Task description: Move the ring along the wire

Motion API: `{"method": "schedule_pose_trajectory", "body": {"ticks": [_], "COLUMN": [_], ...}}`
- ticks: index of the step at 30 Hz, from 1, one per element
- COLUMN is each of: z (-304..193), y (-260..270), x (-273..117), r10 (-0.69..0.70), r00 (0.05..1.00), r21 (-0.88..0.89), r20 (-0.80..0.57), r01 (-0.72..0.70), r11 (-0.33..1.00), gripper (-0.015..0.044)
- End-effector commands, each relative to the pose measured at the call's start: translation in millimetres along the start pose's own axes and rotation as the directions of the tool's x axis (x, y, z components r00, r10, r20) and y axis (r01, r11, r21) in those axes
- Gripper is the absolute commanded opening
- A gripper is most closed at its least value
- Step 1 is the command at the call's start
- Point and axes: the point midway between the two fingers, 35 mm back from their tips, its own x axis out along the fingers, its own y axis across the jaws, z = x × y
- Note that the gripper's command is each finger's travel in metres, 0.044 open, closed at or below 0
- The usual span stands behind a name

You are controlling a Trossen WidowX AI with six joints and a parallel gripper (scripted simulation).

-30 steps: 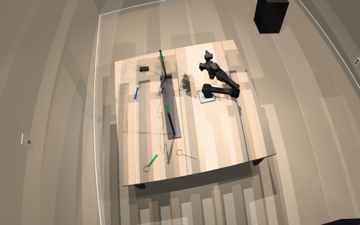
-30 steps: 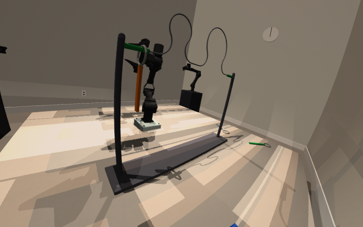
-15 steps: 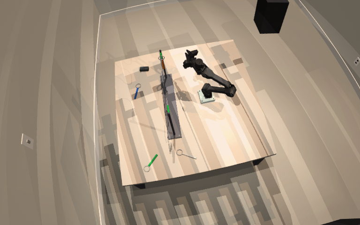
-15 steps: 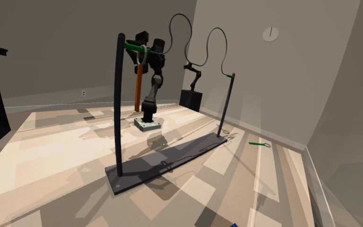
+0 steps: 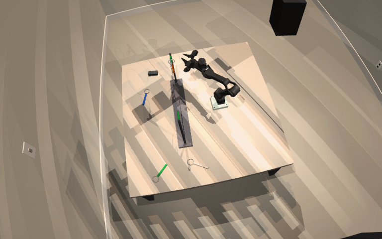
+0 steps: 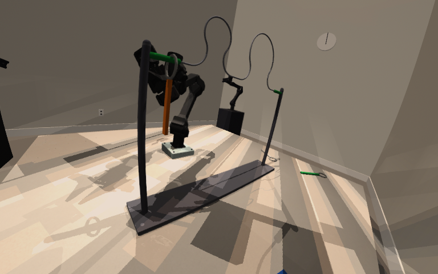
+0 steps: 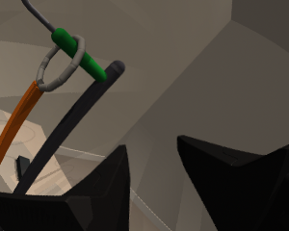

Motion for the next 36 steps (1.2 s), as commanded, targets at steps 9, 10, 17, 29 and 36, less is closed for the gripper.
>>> {"method": "schedule_pose_trajectory", "body": {"ticks": [9,10,17,29,36], "z": [-53.1,-57.2,-84.0,-107.1,-81.7], "y": [56.6,61.2,94.5,131.0,124.1], "x": [15.6,14.0,-8.4,-51.1,-26.6], "r10": [0.237,0.257,0.396,0.536,0.525], "r00": [0.945,0.935,0.840,0.696,0.700], "r21": [0.302,0.322,0.432,0.500,0.565], "r20": [0.226,0.245,0.372,0.478,0.484], "r01": [-0.299,-0.329,-0.534,-0.717,-0.708], "r11": [0.905,0.888,0.727,0.486,0.423], "gripper": [0.0160,0.0160,0.0160,0.0160,0.0160]}}
